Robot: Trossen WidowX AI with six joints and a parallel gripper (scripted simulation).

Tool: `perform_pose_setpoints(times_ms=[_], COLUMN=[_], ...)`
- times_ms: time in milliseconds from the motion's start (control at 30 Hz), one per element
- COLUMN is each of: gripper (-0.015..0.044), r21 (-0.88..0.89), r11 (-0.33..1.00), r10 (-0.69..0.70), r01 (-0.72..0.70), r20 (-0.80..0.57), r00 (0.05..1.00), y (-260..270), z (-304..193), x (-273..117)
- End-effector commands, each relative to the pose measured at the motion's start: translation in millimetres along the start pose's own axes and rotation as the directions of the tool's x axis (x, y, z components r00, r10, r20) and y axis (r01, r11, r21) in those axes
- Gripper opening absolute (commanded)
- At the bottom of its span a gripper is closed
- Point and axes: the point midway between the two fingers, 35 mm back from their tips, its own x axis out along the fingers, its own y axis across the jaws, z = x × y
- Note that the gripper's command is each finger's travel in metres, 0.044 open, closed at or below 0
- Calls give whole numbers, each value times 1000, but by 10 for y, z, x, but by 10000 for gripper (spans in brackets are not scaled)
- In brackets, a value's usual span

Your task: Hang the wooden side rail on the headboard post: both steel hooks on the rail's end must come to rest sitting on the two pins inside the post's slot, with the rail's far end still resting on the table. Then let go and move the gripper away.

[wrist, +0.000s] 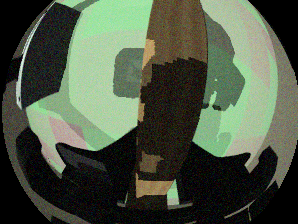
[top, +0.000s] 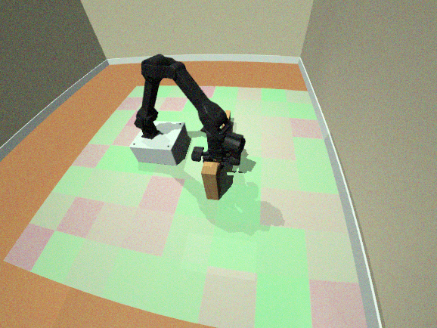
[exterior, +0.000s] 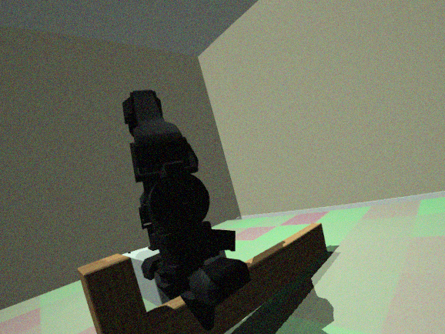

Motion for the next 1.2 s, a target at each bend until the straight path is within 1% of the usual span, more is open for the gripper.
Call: perform_pose_setpoints(times_ms=[0, 1167], gripper=[0, 0], r21=[-3, -3], r11=[1000, 1000], r10=[-15, -15], r01=[15, 14], r20=[-8, -8], r00=[1000, 1000], y=[-39, -32], z=[-25, -34], x=[-51, 1])
